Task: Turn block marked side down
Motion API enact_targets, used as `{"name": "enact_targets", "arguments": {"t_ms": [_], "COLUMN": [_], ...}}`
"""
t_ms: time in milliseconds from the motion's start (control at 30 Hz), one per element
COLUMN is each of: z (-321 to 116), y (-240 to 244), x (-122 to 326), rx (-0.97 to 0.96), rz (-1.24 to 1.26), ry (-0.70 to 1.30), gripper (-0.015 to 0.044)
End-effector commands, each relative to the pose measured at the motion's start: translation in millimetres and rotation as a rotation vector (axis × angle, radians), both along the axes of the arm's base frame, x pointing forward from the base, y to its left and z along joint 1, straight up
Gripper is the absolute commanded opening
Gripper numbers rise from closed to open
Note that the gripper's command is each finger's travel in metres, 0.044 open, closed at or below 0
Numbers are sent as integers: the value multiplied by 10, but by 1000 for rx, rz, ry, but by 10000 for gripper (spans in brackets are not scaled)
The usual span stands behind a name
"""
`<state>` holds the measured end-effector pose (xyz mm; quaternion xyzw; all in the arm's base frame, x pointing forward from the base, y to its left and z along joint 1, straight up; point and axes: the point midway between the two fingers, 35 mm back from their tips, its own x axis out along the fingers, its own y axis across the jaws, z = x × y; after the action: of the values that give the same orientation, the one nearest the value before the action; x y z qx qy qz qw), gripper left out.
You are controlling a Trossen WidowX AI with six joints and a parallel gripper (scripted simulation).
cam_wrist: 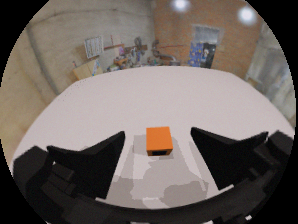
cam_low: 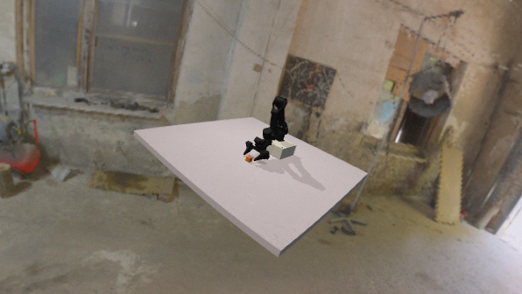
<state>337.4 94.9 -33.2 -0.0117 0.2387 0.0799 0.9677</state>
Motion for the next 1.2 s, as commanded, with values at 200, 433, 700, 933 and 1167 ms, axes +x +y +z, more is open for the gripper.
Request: {"name": "enact_targets", "arguments": {"t_ms": [200, 433, 700, 933, 1167], "z": [-3, -3, 135, 407, 696], "y": [-9, -9, -18, -4, -43], "x": [-7, -7, 143, 51, -193], "rx": [-7, -7, -54, -81, -92], "rz": [-1, -1, -9, 2, 5], "ry": [0, 0, 128, 371, 531], "gripper": [440, 440, 440, 440, 440]}}
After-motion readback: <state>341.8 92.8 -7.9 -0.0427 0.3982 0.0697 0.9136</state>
